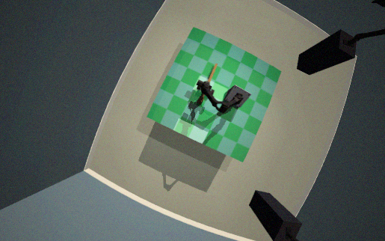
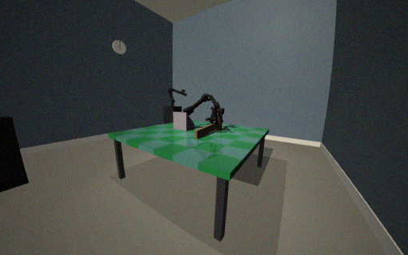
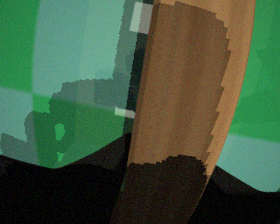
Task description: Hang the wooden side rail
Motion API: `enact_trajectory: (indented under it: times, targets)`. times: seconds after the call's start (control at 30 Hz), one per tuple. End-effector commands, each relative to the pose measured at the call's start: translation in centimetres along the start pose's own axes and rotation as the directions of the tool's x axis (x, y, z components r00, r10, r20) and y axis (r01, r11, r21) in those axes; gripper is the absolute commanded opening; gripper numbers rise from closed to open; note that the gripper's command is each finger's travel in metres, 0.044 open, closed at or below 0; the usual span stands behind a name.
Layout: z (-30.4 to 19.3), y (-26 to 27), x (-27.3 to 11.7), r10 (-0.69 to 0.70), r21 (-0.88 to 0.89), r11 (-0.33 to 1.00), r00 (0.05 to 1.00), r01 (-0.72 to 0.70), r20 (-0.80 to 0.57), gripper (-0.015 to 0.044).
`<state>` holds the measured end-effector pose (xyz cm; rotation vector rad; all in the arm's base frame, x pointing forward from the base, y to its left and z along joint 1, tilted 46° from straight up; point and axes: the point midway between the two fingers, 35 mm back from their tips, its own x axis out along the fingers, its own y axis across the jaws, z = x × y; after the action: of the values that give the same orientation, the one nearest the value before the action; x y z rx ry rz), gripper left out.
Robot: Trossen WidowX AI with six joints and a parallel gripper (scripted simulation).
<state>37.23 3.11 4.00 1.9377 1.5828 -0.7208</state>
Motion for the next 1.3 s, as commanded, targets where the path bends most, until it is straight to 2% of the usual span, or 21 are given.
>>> enact_trajectory:
  times: [0.0,1.27]
  targets:
    - [0.06,0.32,-0.39,0.012,0.001,1.0,1.0,-0.012,0.003,0.0]
    - [-0.36,0.76,-0.4,0.012,0.001,1.0,1.0,-0.012,0.003,0.0]
